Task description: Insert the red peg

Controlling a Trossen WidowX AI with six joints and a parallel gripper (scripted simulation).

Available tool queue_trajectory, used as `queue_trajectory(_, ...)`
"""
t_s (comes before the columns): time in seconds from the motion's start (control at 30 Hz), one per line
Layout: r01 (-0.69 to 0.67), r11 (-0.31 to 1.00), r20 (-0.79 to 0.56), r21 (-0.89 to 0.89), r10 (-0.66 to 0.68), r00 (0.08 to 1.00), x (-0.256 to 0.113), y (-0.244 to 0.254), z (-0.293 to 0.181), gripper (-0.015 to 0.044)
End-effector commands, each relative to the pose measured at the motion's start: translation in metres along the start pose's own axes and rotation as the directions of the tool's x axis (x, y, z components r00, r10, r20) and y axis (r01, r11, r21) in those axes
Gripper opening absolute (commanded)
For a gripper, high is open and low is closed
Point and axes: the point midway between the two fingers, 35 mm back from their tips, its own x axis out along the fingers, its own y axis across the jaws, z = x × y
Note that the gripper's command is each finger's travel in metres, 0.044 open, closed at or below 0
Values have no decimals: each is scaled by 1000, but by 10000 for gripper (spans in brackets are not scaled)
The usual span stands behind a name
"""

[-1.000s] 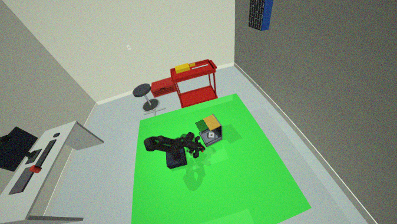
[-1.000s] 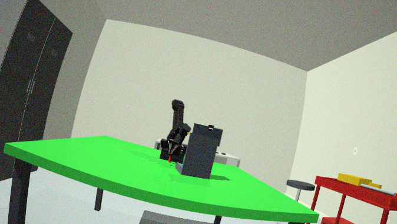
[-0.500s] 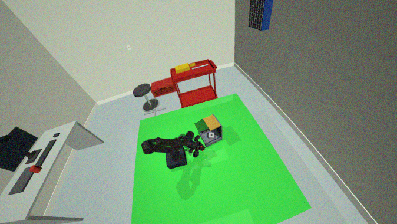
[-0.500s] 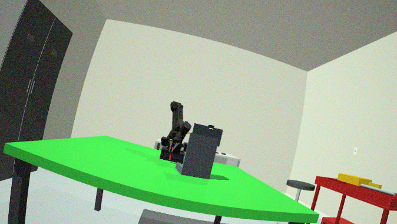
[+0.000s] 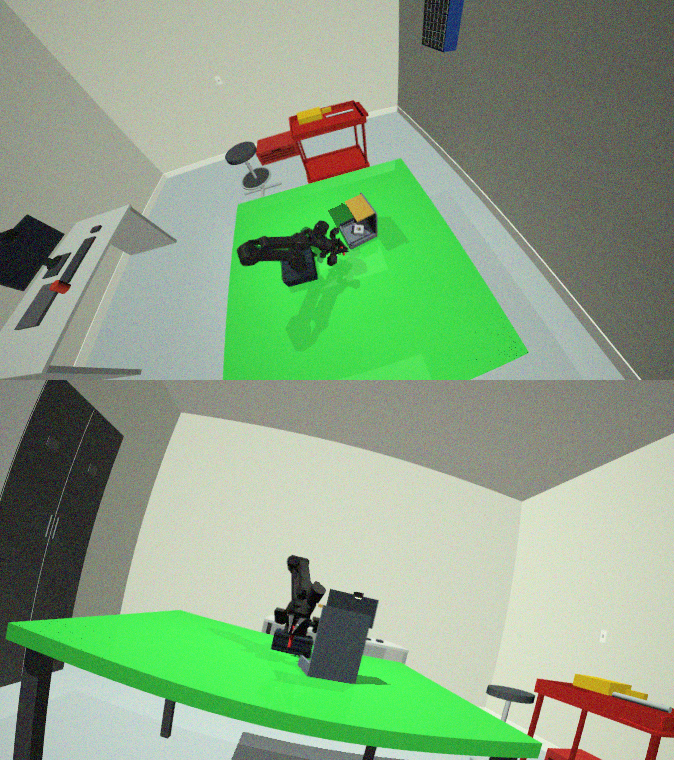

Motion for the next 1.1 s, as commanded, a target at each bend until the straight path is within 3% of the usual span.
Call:
queue_trajectory(0.0,8,1000,1,-7,-8,1000,-1,-3,-2,0)
queue_trajectory(1.07,137,985,8,-102,-137,991,5,-62,-13,0)
